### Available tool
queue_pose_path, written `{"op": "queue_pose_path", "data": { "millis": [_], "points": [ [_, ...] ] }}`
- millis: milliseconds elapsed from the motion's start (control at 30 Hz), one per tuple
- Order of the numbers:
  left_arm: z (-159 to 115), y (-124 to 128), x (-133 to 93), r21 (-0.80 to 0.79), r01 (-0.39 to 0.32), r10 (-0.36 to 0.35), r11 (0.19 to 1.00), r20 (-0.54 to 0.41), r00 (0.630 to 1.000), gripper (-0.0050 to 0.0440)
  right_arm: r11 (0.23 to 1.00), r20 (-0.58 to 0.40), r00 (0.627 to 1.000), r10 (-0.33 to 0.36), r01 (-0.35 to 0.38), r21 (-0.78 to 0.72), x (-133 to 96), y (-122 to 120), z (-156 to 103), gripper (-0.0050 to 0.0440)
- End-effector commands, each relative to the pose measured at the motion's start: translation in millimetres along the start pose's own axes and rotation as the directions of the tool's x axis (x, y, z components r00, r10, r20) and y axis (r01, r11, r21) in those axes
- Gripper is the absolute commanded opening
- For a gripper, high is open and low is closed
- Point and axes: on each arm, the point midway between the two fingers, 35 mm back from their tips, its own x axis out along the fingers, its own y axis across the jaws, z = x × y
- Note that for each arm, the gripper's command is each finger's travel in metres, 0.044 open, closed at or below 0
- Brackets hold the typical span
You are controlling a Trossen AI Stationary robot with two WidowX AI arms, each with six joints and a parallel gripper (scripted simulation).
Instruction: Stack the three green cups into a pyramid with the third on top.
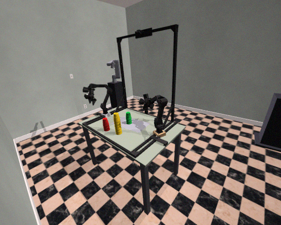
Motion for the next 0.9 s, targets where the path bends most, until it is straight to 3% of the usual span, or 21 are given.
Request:
{"op": "queue_pose_path", "data": {
  "millis": [0, 133, 200, 267, 533, 700, 767, 867],
  "points": [
    [-4, -3, -4, 0.041, 0.015, -0.014, 0.999, -0.007, 1.0, 0.0136, 0.999, -0.008, 1.0, -0.01, 0.01, -0.037, 2, 4, 0, 0.044],
    [-9, -7, -11, 0.115, 0.031, -0.03, 0.993, -0.01, 0.999, 0.004, 0.994, -0.029, 0.999, -0.026, 0.023, -0.104, 7, 11, -2, 0.044],
    [-9, -7, -11, 0.115, 0.031, -0.03, 0.993, -0.01, 0.999, 0.004, 0.994, -0.029, 0.999, -0.026, 0.023, -0.104, 7, 11, -2, 0.044],
    [-12, -9, -15, 0.166, 0.042, -0.041, 0.985, -0.012, 0.999, 0.0, 0.988, -0.043, 0.998, -0.037, 0.03, -0.15, 11, 16, -4, 0.044],
    [-29, -21, -43, 0.448, 0.105, -0.104, 0.888, -0.027, 0.994, 0.0, 0.91, -0.112, 0.988, -0.102, 0.048, -0.412, 33, 46, -21, 0.044],
    [-42, -29, -68, 0.655, 0.144, -0.157, 0.742, -0.039, 0.987, 0.0, 0.789, -0.154, 0.975, -0.159, 0.031, -0.613, 55, 70, -45, 0.044],
    [-42, -29, -68, 0.655, 0.144, -0.157, 0.742, -0.039, 0.987, 0.0, 0.789, -0.154, 0.975, -0.159, 0.031, -0.613, 55, 70, -45, 0.044],
    [-50, -34, -86, 0.771, 0.159, -0.193, 0.617, -0.048, 0.98, 0.0, 0.684, -0.175, 0.965, -0.195, 0.006, -0.73, 70, 85, -67, 0.044]
  ]
}}
